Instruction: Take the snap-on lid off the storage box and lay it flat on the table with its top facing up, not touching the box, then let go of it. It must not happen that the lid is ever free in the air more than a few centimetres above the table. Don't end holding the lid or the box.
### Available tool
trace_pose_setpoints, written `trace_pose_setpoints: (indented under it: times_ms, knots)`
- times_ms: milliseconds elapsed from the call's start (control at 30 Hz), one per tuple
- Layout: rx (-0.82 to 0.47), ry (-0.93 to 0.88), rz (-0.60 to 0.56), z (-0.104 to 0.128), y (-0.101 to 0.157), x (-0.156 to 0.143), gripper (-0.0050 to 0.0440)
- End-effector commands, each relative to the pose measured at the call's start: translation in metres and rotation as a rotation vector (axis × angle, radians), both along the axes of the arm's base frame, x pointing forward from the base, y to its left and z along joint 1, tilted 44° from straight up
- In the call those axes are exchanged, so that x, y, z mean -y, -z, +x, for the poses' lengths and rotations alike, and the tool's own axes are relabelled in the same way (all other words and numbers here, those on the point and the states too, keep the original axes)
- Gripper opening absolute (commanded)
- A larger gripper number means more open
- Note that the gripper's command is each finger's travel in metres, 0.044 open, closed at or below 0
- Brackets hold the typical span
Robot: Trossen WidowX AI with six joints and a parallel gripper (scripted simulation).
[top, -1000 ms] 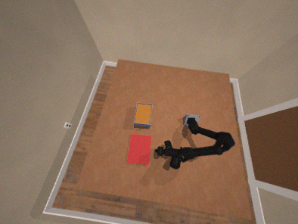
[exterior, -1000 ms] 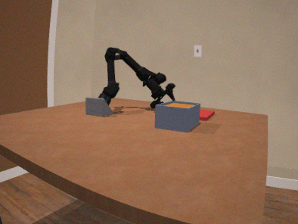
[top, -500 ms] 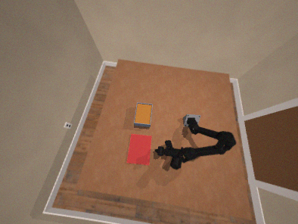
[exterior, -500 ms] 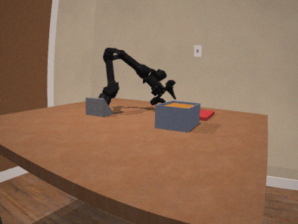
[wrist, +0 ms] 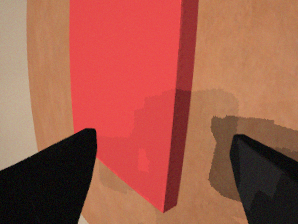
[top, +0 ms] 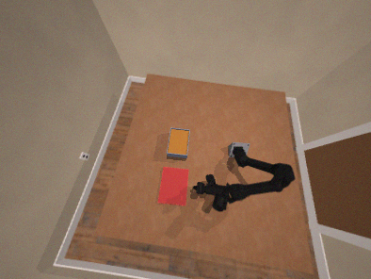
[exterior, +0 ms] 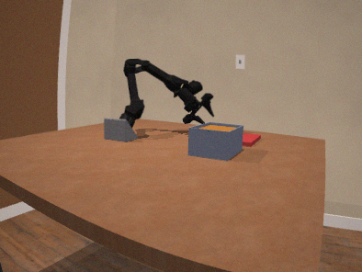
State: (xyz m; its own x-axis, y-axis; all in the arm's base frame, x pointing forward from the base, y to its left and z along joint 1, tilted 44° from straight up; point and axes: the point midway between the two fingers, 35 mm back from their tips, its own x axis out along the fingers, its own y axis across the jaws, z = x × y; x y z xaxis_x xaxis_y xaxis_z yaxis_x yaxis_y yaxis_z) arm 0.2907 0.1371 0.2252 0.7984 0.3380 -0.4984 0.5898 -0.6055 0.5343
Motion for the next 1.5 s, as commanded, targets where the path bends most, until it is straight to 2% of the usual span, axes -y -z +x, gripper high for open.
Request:
trace_pose_setpoints:
  times_ms: [0,33,67,267,1467]
  knots:
    - [0.016,-0.001,0.009,0.000,-0.009,0.001,0.0275]
    - [0.016,-0.001,0.009,0.000,-0.009,0.001,0.0275]
    - [0.009,0.002,0.005,-0.001,-0.002,0.001,0.0299]
    - [0.017,0.004,0.009,-0.006,-0.010,0.008,0.0440]
    - [0.017,0.004,0.009,-0.036,-0.059,0.051,0.0440]
